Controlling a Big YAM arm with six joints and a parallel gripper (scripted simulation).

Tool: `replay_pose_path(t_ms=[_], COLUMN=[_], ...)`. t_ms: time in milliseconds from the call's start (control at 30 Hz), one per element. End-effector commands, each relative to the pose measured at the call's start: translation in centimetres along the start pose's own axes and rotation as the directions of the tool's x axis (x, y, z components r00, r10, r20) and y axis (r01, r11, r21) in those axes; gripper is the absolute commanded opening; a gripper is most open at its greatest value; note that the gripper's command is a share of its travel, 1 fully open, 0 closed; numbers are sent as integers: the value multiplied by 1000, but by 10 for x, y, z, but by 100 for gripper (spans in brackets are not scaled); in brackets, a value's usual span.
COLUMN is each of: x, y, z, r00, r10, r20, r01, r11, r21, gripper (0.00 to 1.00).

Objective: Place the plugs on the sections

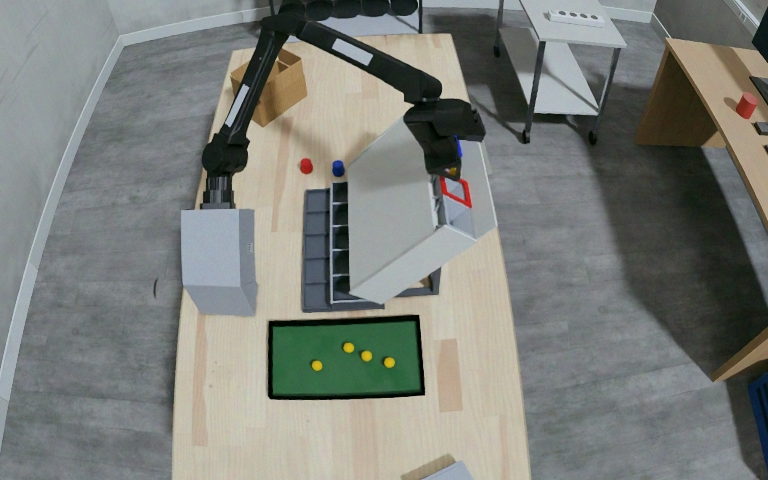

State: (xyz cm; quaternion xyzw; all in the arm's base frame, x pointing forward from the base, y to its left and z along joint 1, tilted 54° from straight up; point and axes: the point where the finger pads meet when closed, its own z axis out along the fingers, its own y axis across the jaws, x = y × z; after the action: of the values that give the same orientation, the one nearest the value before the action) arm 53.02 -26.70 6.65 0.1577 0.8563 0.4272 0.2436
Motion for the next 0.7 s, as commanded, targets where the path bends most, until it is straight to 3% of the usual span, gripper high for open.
replay_pose_path(t_ms=[0,467,500,667], x=[-11,-11,-8,-8], y=[11,13,2,2], z=[-4,-2,-8,-8], r00=[999,1000,1000,1000], r10=[-27,-15,0,0], r20=[20,22,24,24], r01=[27,15,0,0], r11=[1000,1000,1000,1000], r21=[5,7,7,7], gripper=[0,0,59,59])
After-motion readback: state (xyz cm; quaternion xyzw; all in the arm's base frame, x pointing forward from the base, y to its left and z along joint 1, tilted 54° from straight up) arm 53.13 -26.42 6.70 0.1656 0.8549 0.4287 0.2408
